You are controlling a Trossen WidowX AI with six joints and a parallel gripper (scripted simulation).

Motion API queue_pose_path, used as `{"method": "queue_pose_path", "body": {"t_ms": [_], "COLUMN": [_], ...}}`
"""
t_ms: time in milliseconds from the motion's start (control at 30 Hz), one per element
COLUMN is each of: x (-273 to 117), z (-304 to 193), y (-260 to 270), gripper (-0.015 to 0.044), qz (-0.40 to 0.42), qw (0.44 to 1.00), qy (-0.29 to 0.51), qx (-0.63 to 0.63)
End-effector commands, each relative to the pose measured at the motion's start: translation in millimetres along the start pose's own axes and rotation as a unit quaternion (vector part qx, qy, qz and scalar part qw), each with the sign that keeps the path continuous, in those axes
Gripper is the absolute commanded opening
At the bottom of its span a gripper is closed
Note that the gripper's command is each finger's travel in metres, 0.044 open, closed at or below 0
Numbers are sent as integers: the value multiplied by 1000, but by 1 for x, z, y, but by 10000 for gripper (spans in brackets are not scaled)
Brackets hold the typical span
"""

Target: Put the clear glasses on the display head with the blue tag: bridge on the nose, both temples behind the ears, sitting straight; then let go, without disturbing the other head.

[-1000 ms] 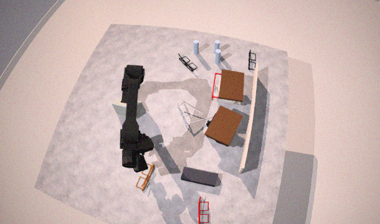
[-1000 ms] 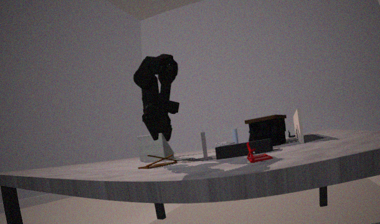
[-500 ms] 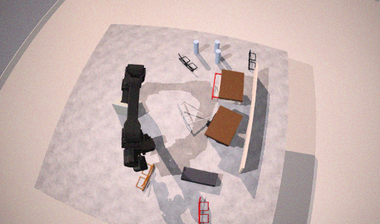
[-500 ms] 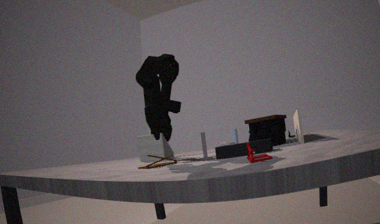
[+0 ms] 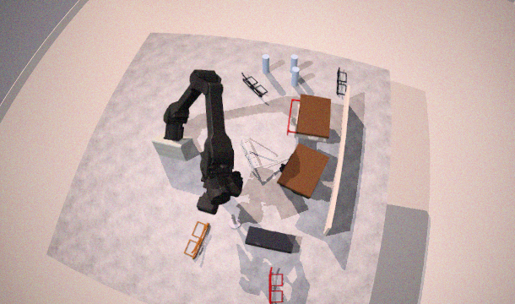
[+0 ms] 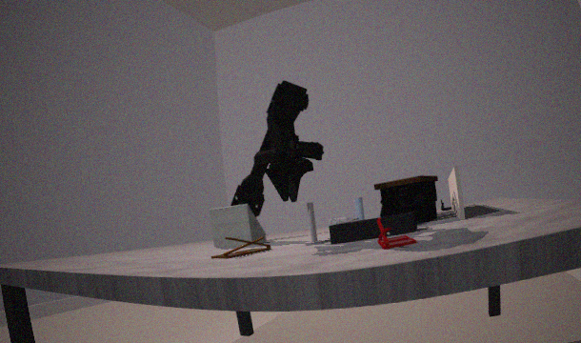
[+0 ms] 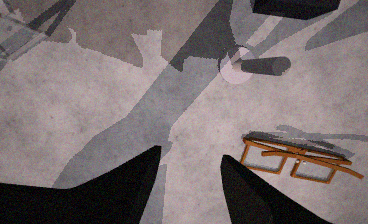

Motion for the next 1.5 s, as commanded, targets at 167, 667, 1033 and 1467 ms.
{"method": "queue_pose_path", "body": {"t_ms": [167,667,1033,1467], "x": [2,11,11,15], "z": [63,92,94,94], "y": [87,172,171,170], "gripper": [200,200,121,120], "qz": [13,31,31,31], "qw": [966,896,896,896], "qy": [-2,13,13,13], "qx": [258,444,444,444]}}
Point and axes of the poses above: the point midway between the two fingers, 35 mm back from their tips, its own x axis out along the fingers, its own y axis across the jaws, z = x × y, the point moved 3 cm from there along -x, back along the fingers, and after that the axes turned 10 degrees about -x, right-handed, at the moved point
